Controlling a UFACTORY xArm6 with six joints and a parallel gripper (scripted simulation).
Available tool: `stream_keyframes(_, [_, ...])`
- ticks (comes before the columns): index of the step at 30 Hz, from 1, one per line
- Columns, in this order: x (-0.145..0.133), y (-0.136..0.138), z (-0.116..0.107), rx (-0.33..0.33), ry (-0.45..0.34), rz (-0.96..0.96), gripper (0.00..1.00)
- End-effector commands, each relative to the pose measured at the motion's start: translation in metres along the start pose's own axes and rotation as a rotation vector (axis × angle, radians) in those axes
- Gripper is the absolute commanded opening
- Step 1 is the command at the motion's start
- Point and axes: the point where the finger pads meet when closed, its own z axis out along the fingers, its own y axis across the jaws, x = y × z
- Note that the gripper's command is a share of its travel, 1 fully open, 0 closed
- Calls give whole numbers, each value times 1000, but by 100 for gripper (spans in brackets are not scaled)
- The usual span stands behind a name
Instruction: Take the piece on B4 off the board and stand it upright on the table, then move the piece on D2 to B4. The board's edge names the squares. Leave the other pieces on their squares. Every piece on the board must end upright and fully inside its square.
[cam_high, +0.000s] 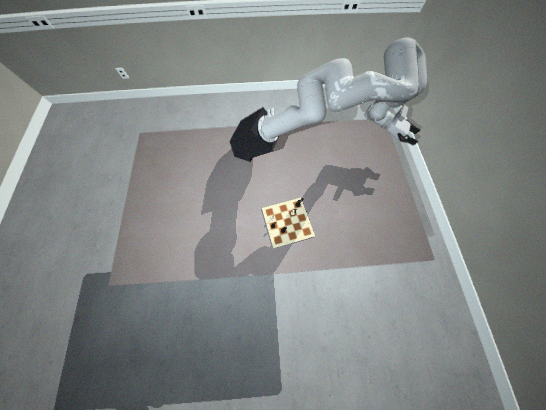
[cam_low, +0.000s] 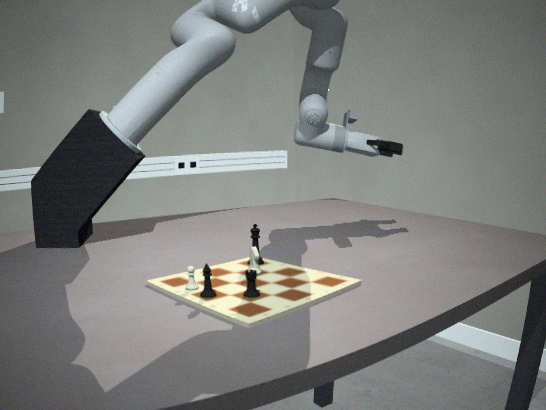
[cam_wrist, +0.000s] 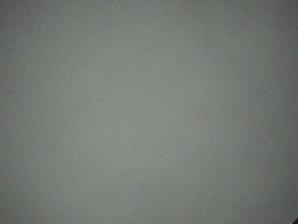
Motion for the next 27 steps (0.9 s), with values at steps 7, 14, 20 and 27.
stream_keyframes(7, [2,0,1,-1,2,3,100])
stream_keyframes(14, [2,0,1,-1,2,3,100])
stream_keyframes(20, [1,2,1,-7,-1,4,100])
stream_keyframes(27, [-22,62,16,-181,-94,37,100])
